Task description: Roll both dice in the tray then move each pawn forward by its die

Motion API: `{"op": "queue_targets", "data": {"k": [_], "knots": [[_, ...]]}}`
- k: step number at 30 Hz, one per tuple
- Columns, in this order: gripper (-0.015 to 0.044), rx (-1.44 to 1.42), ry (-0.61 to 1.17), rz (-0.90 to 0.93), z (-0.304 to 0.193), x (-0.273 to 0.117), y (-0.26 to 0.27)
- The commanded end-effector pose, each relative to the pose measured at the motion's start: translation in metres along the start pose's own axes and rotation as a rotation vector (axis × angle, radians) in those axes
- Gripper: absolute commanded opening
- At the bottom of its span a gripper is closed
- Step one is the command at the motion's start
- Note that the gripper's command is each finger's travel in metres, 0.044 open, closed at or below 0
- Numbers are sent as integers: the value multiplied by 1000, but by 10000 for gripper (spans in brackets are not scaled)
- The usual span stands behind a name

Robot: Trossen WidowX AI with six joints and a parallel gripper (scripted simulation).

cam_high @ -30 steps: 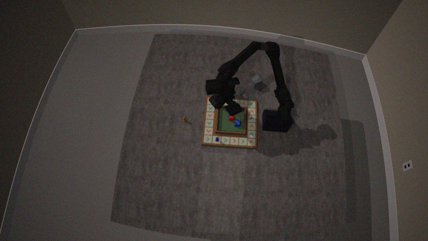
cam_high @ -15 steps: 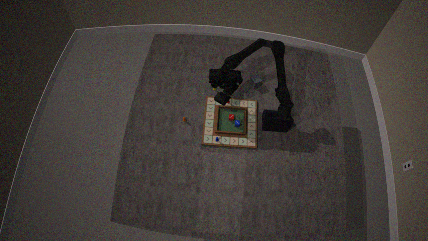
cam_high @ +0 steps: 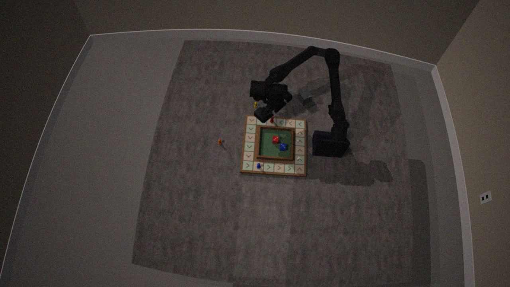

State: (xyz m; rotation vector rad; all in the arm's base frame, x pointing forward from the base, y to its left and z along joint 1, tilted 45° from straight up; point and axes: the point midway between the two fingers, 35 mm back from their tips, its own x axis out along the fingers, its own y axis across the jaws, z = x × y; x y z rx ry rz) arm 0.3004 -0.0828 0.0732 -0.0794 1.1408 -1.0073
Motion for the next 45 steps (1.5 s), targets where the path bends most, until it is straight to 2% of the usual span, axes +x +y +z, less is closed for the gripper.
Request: {"op": "queue_targets", "data": {"k": [1,28,33,45], "knots": [[200,-6,-1,-6,-1,6,-1],[200,-6,-2,-8,-2,46,-2],[69,-6,-2,-8,-2,46,-2],[0,-6,-2,-7,-1,45,-1]]}}
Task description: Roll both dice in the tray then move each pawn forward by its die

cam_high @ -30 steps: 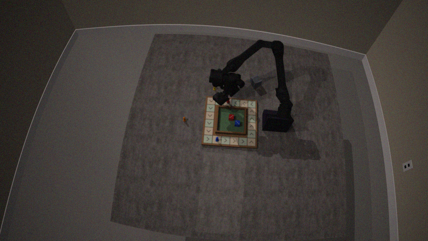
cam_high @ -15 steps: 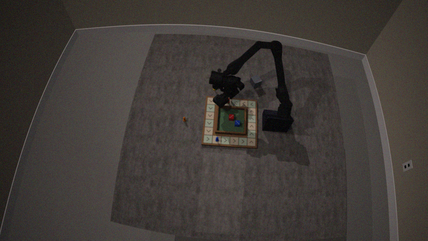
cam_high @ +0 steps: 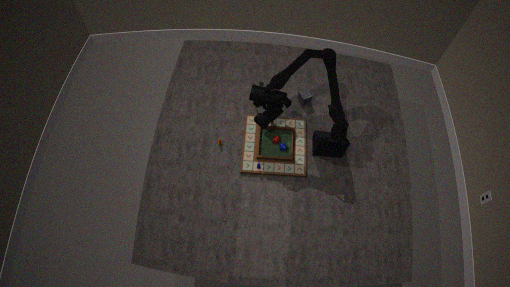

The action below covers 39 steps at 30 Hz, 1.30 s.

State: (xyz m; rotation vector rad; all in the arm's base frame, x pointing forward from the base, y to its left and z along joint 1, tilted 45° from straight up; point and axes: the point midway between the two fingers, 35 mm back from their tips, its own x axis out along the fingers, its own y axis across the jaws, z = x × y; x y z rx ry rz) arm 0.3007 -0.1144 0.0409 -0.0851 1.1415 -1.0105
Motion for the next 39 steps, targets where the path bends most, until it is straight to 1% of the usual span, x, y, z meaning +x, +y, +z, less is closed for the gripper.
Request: {"op": "queue_targets", "data": {"k": [1,11,21,26,39], "knots": [[0,-4,0,-1,0,-3,1],[0,-4,7,9,4,-65,5],[0,-5,4,2,1,-125,-4],[0,-5,4,2,2,-125,-2],[0,-4,1,5,26,-91,50]]}}
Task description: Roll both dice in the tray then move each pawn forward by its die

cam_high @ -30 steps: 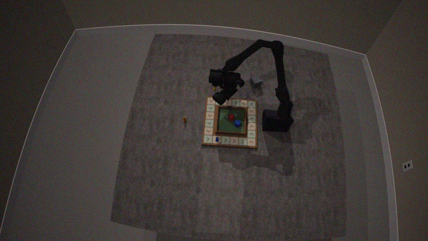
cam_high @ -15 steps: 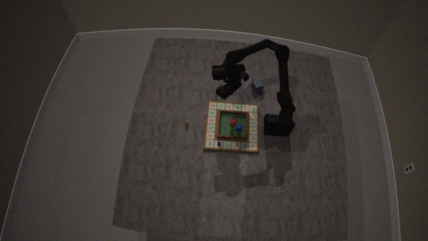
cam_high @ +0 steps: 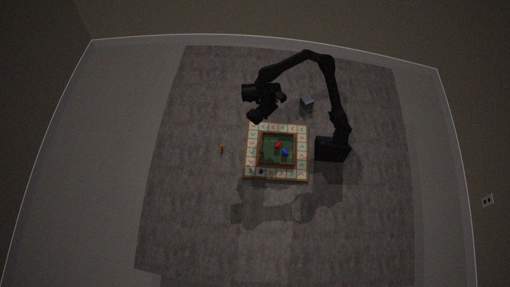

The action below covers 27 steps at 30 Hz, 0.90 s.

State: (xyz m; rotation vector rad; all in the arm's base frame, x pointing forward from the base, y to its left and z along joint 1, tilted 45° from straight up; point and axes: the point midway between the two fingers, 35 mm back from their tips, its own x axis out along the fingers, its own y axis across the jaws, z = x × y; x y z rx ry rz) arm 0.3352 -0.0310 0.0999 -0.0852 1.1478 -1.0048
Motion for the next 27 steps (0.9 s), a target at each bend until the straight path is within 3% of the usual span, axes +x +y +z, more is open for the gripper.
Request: {"op": "queue_targets", "data": {"k": [1,12,27], "knots": [[0,2,-3,1,8,11,16],[0,6,-5,1,21,48,56],[0,6,-6,-1,22,83,56]]}}
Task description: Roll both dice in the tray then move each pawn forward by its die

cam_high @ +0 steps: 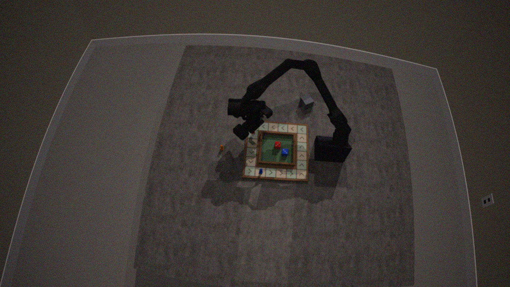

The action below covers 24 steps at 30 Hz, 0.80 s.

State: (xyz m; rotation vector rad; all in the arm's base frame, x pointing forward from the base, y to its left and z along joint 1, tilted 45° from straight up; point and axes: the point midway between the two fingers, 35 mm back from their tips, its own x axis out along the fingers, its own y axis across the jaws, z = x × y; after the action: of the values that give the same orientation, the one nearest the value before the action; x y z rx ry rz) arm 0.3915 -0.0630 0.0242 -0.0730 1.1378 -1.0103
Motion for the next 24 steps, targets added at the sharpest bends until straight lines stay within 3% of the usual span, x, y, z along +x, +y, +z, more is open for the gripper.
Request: {"op": "queue_targets", "data": {"k": [1,14,24], "knots": [[0,-9,-4,-3,-1,4,0],[0,-9,-4,-4,-1,21,0],[263,-1,-4,3,0,16,1]]}}
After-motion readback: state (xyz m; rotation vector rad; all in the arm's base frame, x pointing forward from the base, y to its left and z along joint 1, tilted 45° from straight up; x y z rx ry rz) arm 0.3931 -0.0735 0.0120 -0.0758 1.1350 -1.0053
